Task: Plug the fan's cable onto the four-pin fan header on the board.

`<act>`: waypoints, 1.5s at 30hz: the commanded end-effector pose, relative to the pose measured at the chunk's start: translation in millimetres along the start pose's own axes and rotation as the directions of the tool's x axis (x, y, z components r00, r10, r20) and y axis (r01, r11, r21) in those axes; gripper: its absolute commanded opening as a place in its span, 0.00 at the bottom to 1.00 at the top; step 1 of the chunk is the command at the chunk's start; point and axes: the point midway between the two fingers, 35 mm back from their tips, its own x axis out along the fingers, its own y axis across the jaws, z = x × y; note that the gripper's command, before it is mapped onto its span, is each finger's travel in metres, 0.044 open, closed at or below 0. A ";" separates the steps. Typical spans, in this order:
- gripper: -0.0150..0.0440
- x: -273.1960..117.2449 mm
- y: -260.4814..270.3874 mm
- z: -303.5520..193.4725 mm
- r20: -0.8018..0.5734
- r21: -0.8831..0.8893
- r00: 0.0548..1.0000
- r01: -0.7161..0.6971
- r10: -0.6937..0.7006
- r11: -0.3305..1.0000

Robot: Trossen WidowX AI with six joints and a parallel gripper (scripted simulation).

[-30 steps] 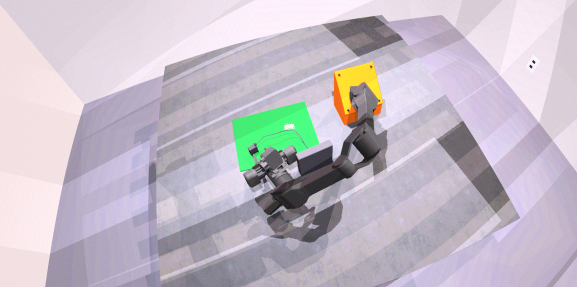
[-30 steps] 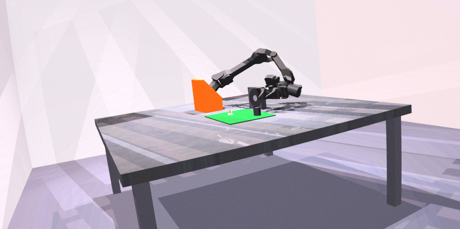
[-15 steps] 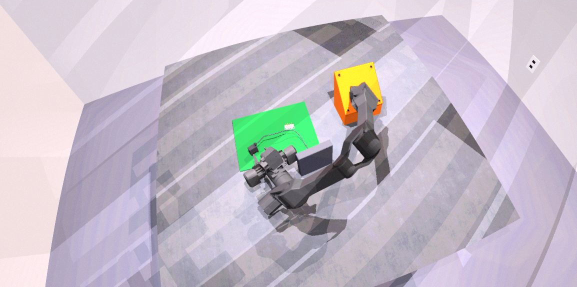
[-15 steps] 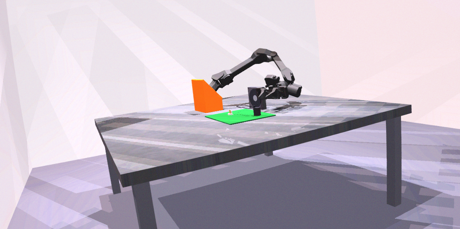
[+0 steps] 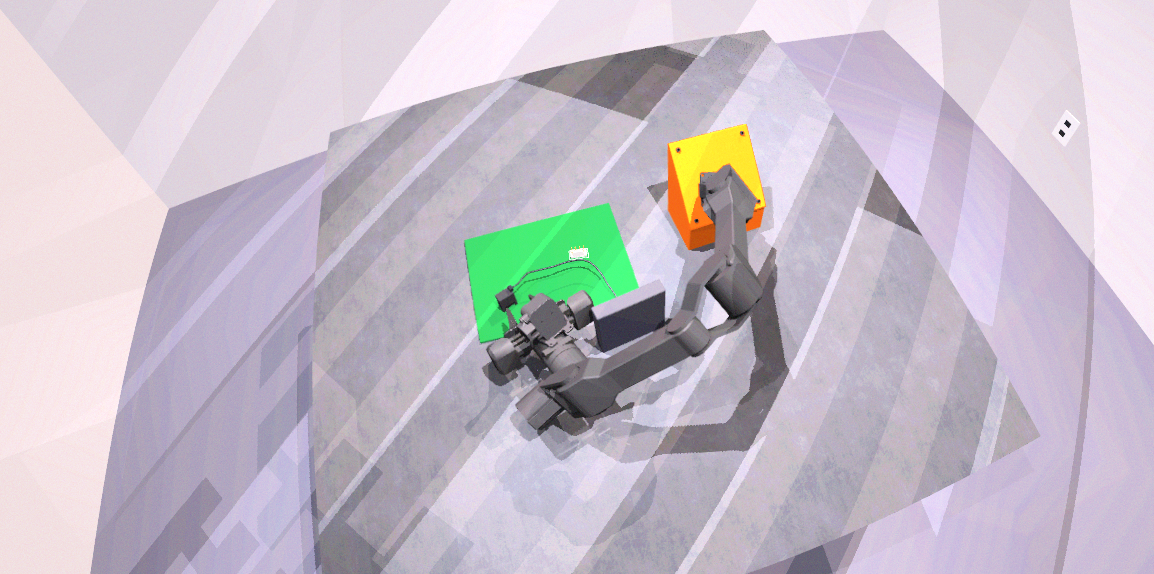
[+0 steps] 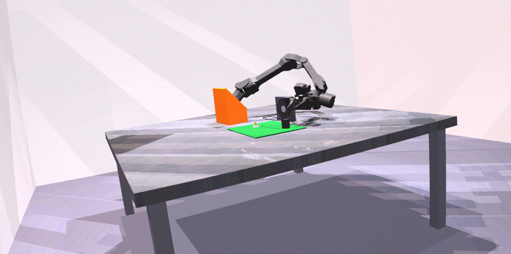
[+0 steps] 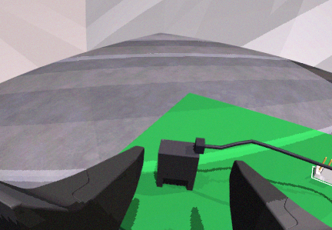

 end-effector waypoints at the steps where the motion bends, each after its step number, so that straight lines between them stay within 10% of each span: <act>1: 0.60 -25.5 -1.8 3.8 -0.023 -0.053 1.000 -0.015 0.014 0.998; 45: 0.60 15.8 -7.6 -2.5 -0.131 -0.026 0.986 0.098 -0.101 0.995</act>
